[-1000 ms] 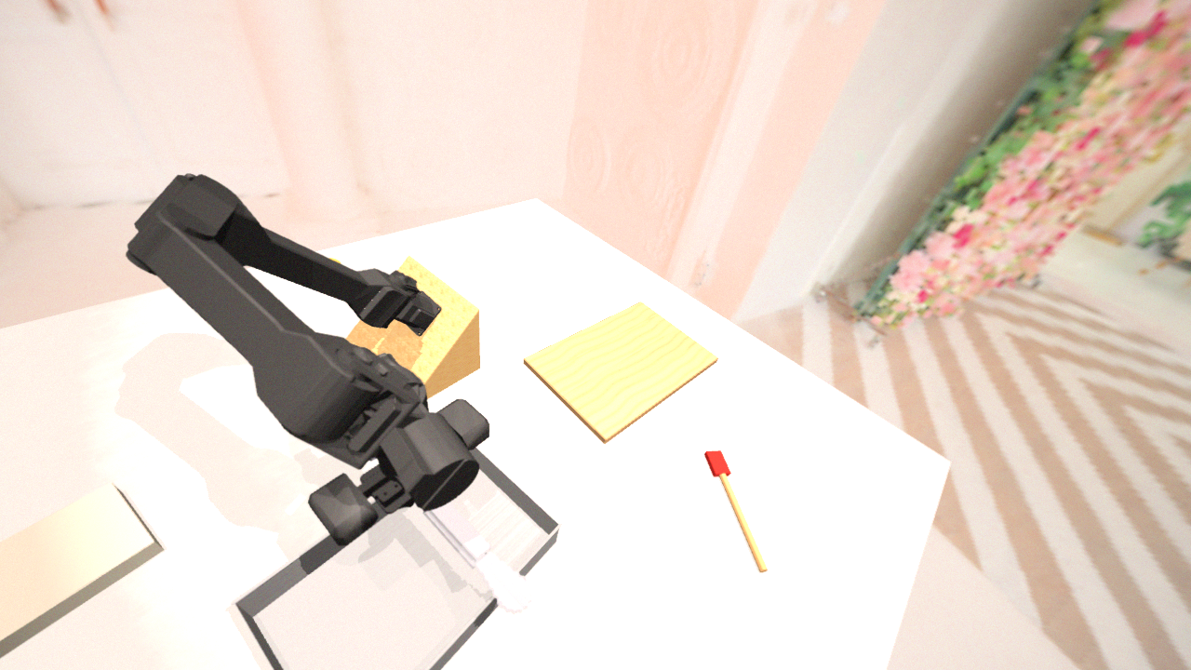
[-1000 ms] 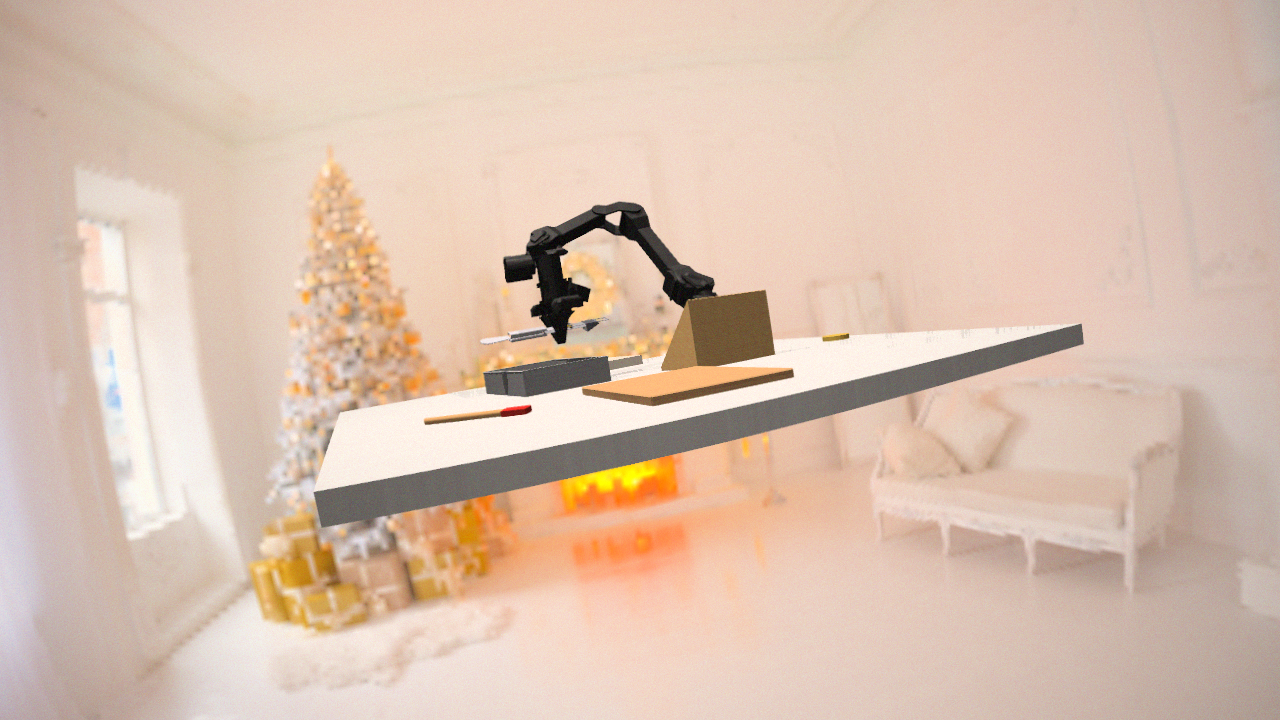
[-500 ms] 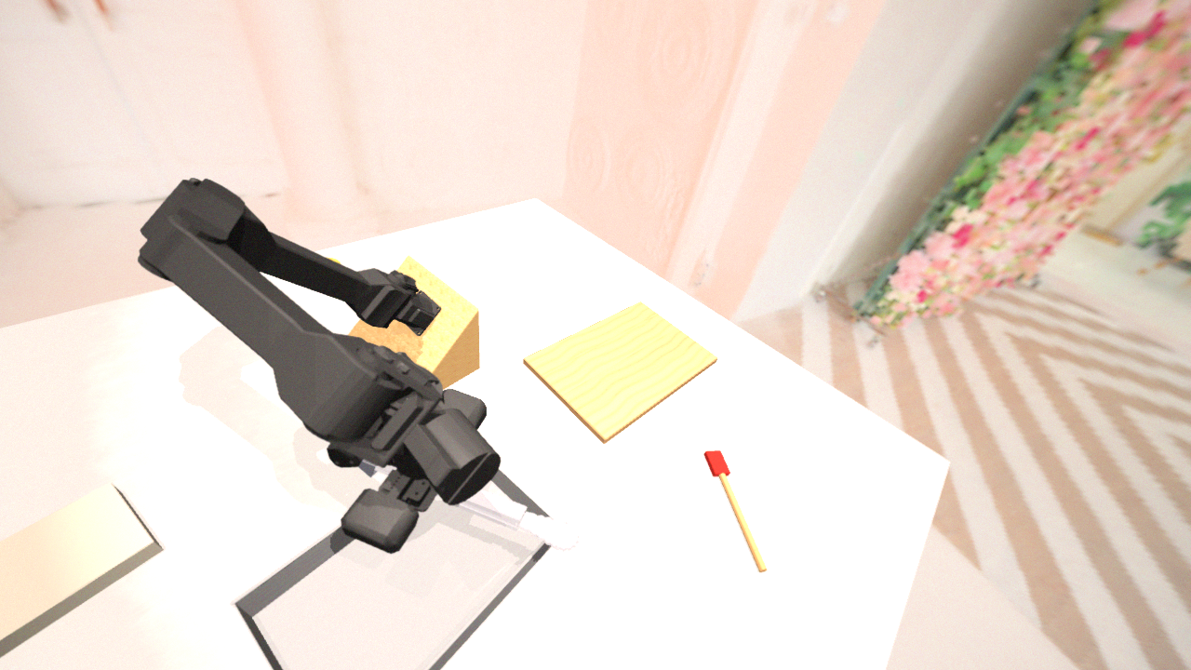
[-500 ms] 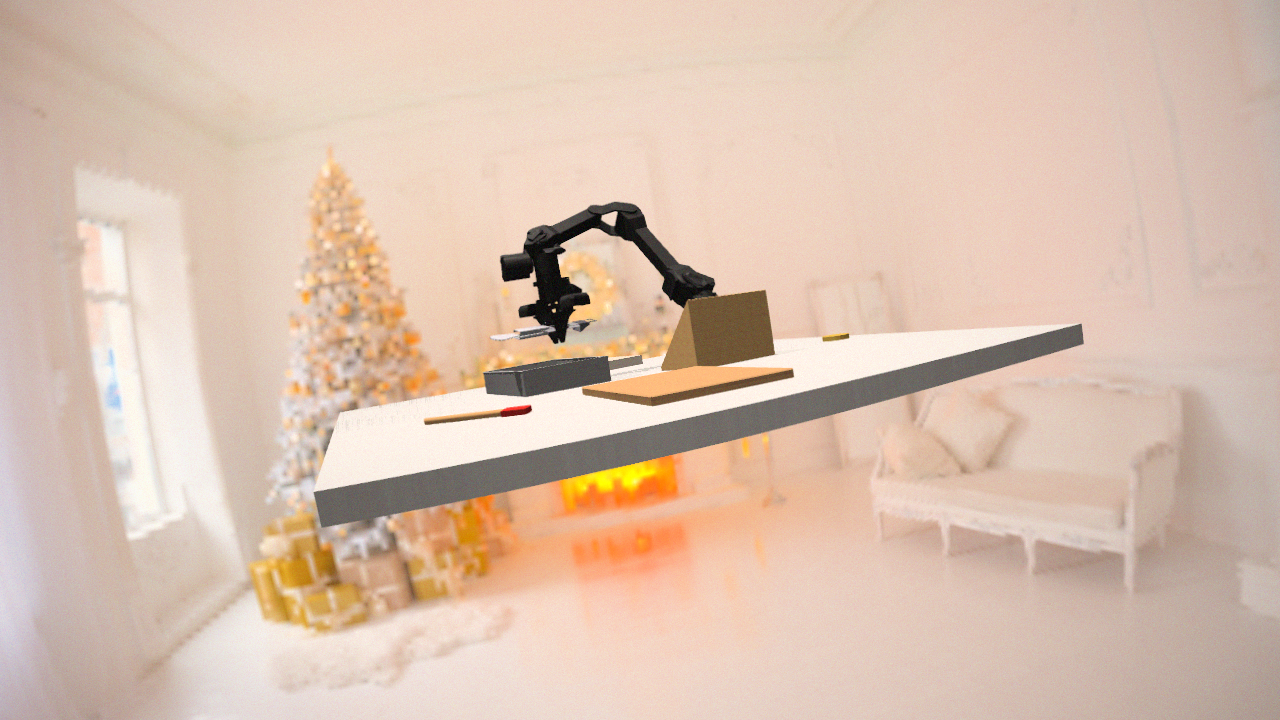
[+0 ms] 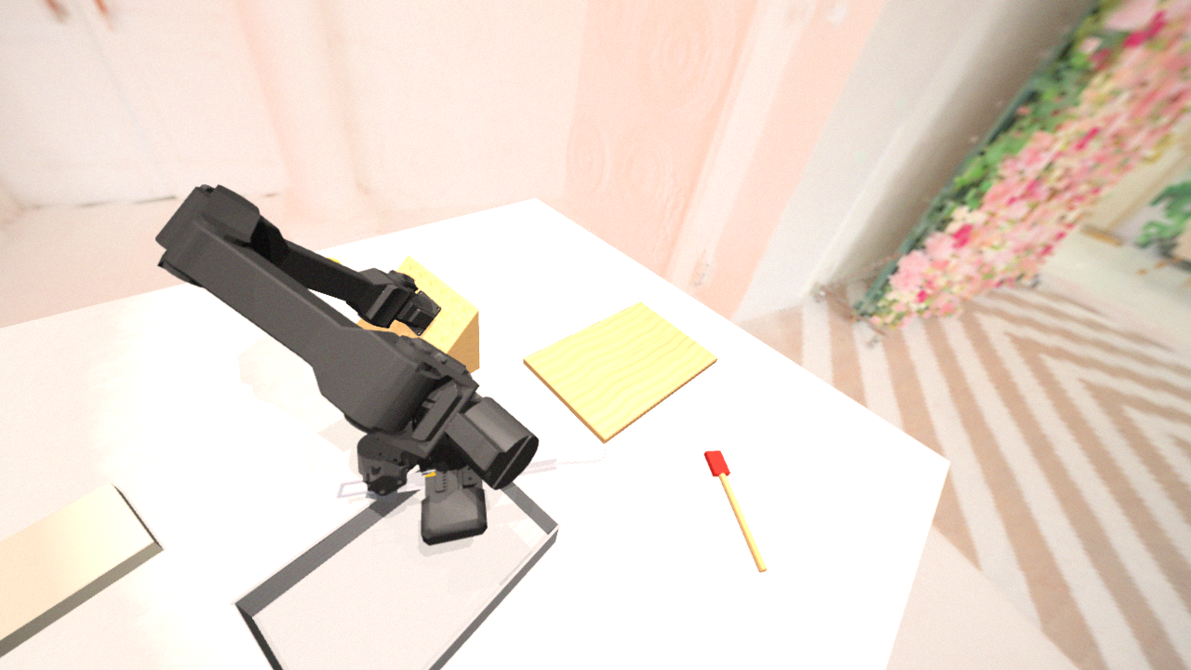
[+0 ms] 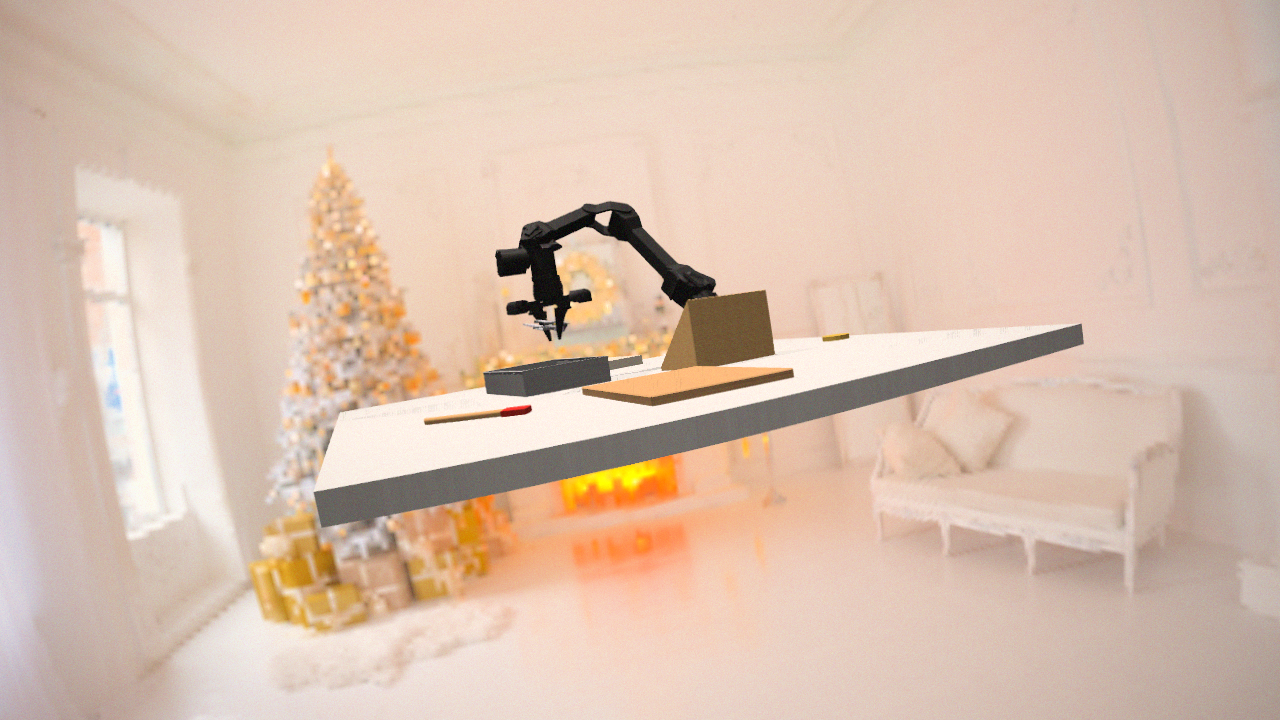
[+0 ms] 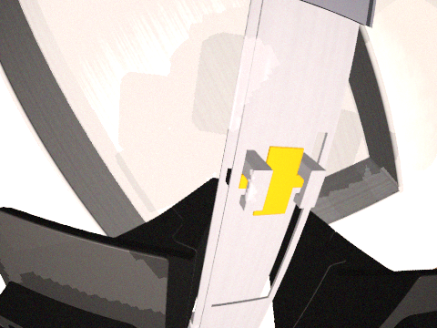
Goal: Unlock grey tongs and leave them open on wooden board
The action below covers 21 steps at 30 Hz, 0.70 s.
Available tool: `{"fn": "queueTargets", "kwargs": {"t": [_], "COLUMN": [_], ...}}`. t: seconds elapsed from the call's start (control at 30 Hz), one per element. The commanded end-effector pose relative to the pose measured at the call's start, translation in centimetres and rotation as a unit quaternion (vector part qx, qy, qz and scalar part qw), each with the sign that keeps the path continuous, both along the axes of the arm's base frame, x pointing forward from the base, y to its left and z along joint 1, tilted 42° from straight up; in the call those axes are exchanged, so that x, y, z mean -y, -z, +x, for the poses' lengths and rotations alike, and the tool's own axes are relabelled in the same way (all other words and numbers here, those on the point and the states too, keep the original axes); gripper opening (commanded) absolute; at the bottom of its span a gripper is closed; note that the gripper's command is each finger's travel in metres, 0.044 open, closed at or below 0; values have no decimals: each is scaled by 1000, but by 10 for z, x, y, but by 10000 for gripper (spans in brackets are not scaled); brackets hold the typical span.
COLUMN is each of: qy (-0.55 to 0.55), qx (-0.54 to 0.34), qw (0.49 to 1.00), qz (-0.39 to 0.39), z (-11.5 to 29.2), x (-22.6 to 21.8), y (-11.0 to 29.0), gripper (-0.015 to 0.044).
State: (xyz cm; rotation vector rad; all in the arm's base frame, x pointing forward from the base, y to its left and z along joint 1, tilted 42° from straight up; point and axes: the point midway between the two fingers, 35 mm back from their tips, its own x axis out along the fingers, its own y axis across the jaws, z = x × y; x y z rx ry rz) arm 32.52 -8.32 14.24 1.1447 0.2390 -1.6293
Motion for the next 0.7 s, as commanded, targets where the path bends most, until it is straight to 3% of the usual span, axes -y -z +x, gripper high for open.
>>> {"fn": "queueTargets", "kwargs": {"t": [0.0, 0.33, 0.67], "qy": [-66, -219, -362], "qx": [-50, -175, -292], "qw": [997, 960, 885], "qz": [1, -4, -12], "z": [6, 15, 23], "x": [-9, -25, -40], "y": [2, 9, 16], "gripper": [-150, -150, -150]}}
